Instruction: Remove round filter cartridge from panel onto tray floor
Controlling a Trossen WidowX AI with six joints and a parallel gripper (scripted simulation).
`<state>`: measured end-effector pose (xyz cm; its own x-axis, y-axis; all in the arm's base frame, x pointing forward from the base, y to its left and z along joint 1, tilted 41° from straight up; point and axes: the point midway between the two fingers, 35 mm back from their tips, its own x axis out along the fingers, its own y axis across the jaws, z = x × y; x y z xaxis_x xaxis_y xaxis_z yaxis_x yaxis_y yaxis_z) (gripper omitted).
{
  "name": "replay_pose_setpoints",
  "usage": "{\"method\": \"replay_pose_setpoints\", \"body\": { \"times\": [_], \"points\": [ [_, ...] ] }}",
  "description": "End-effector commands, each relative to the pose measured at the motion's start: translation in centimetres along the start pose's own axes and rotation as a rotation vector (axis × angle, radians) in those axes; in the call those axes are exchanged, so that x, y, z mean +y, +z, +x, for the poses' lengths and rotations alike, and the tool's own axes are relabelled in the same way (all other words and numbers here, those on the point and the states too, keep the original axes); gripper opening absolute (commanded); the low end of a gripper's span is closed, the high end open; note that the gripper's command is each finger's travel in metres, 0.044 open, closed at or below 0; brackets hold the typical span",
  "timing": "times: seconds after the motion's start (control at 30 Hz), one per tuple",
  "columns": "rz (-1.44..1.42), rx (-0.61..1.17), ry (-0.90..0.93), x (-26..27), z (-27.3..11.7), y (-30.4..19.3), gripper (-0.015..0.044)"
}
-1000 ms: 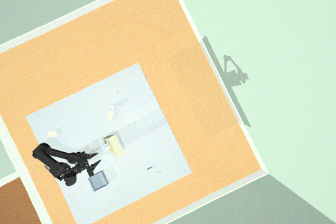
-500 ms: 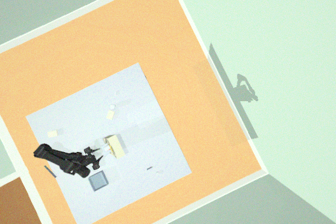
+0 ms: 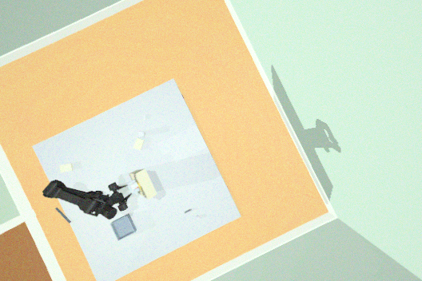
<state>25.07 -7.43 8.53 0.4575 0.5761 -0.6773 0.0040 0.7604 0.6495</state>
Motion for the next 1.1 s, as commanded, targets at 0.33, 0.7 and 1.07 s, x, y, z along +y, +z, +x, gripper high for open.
{"method": "replay_pose_setpoints", "body": {
  "times": [0.33,0.7,1.07],
  "points": [
    [0.009,0.005,-0.002,0.0,2.4,-0.2,0.0305],
    [0.0,0.002,0.0,0.1,3.1,-0.1,0.0252],
    [0.0,0.002,0.0,0.1,3.1,-0.1,0.0101]
  ]
}}
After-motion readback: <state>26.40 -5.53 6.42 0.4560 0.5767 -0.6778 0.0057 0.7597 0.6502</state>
